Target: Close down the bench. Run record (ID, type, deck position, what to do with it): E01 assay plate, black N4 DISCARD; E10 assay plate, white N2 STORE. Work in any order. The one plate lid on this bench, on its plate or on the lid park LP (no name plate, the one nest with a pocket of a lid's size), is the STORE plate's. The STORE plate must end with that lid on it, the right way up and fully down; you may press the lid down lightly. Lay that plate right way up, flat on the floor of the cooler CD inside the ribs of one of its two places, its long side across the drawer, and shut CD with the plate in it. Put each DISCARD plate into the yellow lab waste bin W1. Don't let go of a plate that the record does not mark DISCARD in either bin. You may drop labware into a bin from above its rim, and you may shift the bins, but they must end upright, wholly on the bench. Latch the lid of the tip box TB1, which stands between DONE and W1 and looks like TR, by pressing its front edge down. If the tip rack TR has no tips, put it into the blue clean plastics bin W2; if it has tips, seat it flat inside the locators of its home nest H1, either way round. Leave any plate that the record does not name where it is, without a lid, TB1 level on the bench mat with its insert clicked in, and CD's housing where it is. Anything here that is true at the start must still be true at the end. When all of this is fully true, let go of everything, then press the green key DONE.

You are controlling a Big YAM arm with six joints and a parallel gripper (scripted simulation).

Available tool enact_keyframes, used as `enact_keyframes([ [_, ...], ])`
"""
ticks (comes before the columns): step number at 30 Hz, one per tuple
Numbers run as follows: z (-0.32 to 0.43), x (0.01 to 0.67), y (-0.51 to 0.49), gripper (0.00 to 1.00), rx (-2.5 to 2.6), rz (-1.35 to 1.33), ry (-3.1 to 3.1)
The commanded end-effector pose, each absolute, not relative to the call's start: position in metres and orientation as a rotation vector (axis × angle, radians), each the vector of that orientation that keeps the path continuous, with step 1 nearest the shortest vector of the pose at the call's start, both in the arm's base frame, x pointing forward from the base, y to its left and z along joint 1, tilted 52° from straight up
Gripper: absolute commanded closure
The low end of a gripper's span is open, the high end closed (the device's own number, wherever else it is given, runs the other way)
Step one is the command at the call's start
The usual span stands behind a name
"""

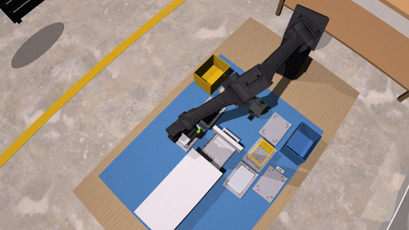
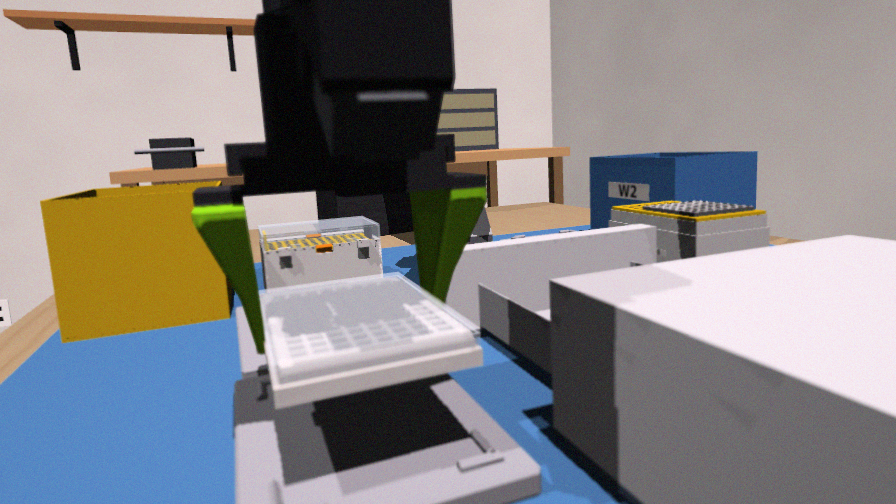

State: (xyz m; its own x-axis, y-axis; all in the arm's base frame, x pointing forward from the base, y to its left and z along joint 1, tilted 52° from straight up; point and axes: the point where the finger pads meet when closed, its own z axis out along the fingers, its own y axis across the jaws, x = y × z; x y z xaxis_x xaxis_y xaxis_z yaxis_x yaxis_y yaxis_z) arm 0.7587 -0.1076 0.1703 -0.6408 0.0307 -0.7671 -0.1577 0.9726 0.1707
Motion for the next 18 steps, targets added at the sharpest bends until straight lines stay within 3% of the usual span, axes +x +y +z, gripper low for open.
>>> enact_keyframes([
  [1, 0.205, 0.75, -0.127, 1.0, -0.083, 0.25, 2.216],
  [18, 0.216, 0.734, -0.125, 1.0, -0.092, 0.255, 2.219],
])
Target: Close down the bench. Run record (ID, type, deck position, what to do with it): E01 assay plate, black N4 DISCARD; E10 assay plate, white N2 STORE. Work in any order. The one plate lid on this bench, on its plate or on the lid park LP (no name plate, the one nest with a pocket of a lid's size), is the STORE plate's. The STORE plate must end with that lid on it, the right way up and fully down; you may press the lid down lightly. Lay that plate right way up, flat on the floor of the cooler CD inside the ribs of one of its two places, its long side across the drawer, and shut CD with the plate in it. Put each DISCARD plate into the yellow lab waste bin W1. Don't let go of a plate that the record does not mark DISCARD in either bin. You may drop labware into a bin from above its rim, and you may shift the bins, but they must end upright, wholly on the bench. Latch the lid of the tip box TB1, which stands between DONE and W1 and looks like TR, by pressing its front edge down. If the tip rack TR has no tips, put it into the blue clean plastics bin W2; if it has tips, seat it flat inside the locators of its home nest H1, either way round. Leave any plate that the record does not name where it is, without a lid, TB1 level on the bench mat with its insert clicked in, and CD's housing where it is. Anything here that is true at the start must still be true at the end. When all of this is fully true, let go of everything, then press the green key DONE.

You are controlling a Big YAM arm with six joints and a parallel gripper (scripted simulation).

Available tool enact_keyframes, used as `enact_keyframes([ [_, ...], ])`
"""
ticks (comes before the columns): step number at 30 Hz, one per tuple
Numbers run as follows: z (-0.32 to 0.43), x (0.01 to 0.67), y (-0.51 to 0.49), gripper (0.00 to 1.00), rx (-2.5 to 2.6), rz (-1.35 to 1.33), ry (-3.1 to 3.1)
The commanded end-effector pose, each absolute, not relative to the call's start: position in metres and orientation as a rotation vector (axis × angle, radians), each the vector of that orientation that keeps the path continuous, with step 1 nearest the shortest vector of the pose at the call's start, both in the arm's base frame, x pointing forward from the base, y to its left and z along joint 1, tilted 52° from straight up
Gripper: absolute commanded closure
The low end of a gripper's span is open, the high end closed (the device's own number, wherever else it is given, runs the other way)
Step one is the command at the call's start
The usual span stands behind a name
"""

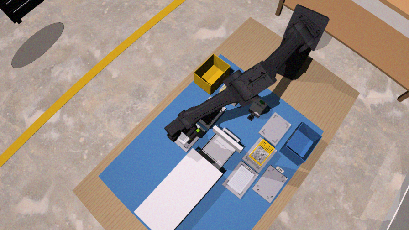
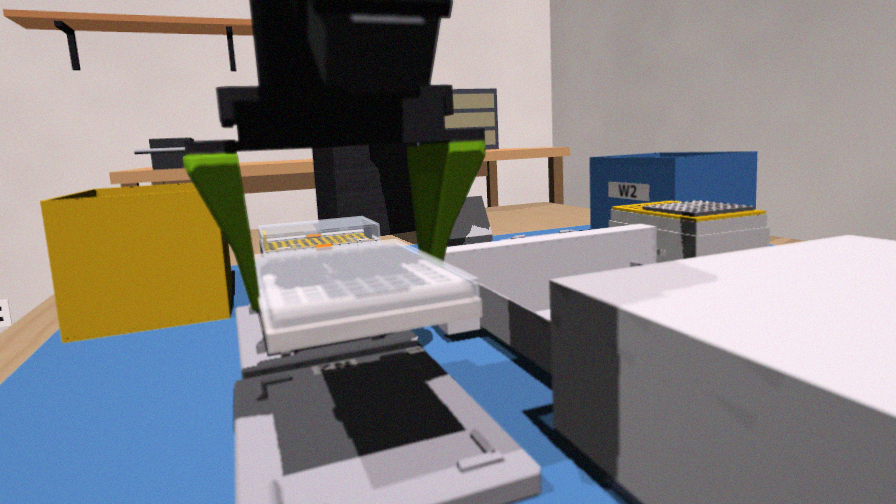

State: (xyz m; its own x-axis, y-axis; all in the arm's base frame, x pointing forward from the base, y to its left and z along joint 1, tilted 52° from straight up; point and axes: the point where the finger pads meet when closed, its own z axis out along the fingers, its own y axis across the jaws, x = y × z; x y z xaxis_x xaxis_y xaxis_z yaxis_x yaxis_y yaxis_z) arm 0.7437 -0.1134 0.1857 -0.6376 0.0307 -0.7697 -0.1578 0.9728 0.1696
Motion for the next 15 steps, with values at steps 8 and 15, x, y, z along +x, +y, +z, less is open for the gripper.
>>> enact_keyframes([
  [8, 0.223, 0.725, -0.133, 1.0, -0.084, 0.249, 2.217],
  [15, 0.232, 0.724, -0.128, 1.0, -0.095, 0.251, 2.209],
])
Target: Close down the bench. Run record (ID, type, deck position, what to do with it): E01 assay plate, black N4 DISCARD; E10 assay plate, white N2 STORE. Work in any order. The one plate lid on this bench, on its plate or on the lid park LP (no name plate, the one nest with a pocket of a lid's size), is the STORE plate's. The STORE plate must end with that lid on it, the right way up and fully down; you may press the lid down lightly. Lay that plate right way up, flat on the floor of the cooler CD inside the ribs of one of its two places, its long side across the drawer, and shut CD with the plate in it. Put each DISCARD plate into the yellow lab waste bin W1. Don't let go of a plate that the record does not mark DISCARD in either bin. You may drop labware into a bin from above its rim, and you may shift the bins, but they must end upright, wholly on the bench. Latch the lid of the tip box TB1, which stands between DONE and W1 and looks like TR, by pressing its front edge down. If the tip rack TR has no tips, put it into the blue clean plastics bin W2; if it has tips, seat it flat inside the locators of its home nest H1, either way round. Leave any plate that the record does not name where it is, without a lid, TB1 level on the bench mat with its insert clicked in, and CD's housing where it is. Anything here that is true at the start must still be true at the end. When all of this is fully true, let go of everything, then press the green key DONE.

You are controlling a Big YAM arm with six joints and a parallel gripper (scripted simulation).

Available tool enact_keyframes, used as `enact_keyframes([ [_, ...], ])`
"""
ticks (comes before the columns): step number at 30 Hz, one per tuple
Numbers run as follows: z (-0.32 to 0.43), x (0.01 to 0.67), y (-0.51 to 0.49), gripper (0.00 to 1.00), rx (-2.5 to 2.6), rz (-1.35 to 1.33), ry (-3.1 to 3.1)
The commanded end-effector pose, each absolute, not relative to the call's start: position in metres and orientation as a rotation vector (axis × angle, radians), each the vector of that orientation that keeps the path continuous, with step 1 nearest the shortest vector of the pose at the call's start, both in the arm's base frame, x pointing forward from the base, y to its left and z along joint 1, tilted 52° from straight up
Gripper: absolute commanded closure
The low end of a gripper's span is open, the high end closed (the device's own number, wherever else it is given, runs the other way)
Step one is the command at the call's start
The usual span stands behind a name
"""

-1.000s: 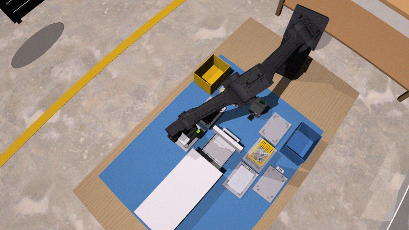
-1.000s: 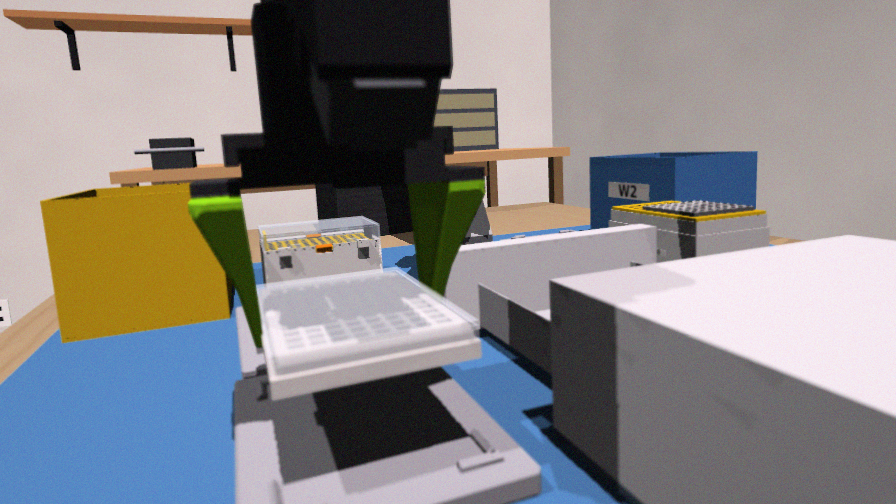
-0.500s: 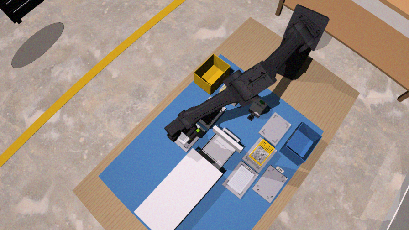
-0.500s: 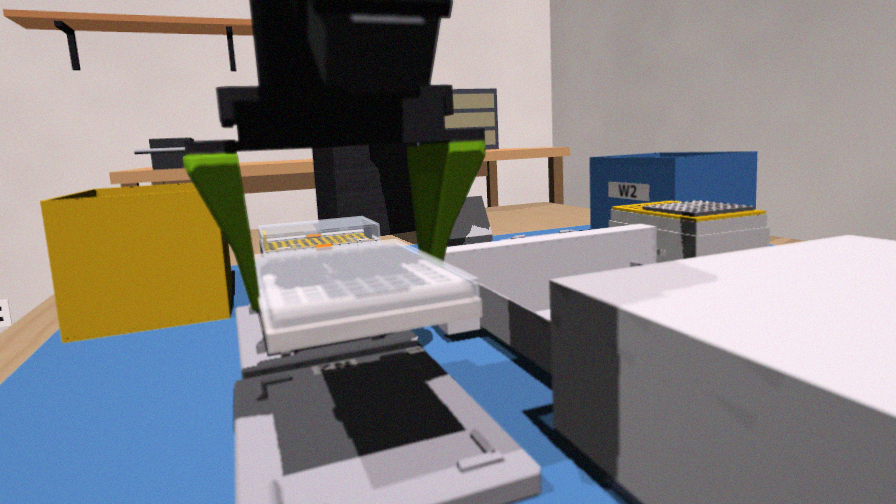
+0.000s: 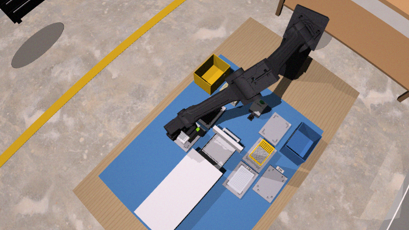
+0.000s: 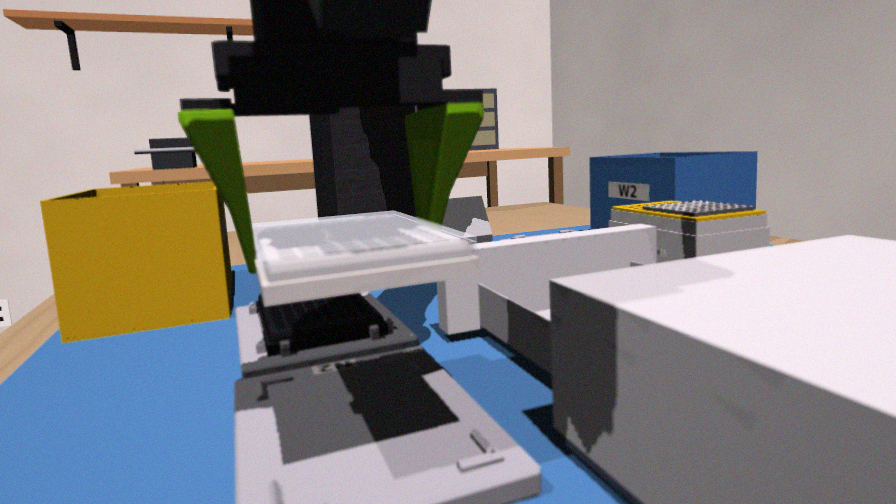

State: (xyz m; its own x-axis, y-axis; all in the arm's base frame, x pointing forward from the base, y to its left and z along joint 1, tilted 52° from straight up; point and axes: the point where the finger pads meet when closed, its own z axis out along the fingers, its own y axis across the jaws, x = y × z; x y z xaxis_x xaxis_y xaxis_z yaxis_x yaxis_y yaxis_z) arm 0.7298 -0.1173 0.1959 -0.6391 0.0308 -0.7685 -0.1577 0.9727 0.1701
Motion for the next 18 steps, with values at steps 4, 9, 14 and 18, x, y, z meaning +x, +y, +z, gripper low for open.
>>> enact_keyframes([
  [4, 0.229, 0.716, -0.135, 1.0, -0.083, 0.249, 2.219],
  [9, 0.235, 0.712, -0.136, 1.0, -0.086, 0.249, 2.215],
  [14, 0.241, 0.707, -0.137, 1.0, -0.087, 0.248, 2.213],
  [18, 0.239, 0.703, -0.138, 1.0, -0.083, 0.249, 2.219],
])
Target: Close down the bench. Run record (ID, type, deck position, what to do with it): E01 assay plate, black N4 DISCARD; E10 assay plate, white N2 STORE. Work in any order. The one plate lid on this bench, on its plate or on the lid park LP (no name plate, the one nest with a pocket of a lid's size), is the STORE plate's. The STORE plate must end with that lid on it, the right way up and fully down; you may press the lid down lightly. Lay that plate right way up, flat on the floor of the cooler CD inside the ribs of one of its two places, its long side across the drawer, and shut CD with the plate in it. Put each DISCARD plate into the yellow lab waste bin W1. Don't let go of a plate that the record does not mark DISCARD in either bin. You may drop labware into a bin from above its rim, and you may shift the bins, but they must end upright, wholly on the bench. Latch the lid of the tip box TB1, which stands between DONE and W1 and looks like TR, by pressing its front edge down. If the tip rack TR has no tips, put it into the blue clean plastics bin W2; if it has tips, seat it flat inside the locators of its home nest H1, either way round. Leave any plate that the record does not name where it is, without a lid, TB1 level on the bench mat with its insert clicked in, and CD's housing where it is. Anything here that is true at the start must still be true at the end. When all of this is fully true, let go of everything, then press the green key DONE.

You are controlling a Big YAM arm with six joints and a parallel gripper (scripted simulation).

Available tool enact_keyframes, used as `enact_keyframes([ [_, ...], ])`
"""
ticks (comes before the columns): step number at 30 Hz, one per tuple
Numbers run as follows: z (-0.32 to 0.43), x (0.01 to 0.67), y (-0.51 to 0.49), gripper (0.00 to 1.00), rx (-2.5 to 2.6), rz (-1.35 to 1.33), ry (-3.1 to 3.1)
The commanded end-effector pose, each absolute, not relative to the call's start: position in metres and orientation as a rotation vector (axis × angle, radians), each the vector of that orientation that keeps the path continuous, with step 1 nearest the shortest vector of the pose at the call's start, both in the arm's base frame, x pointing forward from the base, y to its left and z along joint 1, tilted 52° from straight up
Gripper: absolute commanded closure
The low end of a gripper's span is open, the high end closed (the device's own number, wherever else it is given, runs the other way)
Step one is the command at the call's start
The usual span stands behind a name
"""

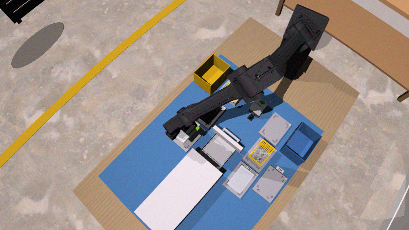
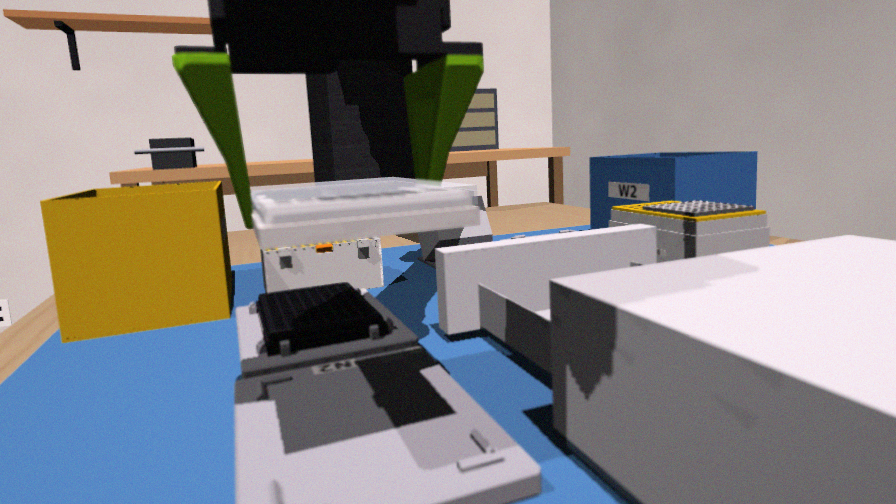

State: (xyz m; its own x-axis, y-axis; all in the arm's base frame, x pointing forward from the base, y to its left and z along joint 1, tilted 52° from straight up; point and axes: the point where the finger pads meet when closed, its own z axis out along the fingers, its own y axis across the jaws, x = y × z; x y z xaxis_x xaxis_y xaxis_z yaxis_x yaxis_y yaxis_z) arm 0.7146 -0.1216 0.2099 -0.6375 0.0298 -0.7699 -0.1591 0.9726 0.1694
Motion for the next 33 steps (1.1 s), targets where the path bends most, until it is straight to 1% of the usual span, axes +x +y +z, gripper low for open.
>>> enact_keyframes([
  [1, 0.239, 0.702, -0.139, 1.0, -0.083, 0.249, 2.219],
  [17, 0.251, 0.69, -0.136, 1.0, -0.093, 0.253, 2.217],
  [26, 0.246, 0.699, -0.133, 1.0, -0.091, 0.259, 2.215],
  [27, 0.25, 0.692, -0.117, 1.0, -0.157, 0.245, 2.216],
  [33, 0.257, 0.694, -0.107, 1.0, -0.308, 0.161, 2.168],
])
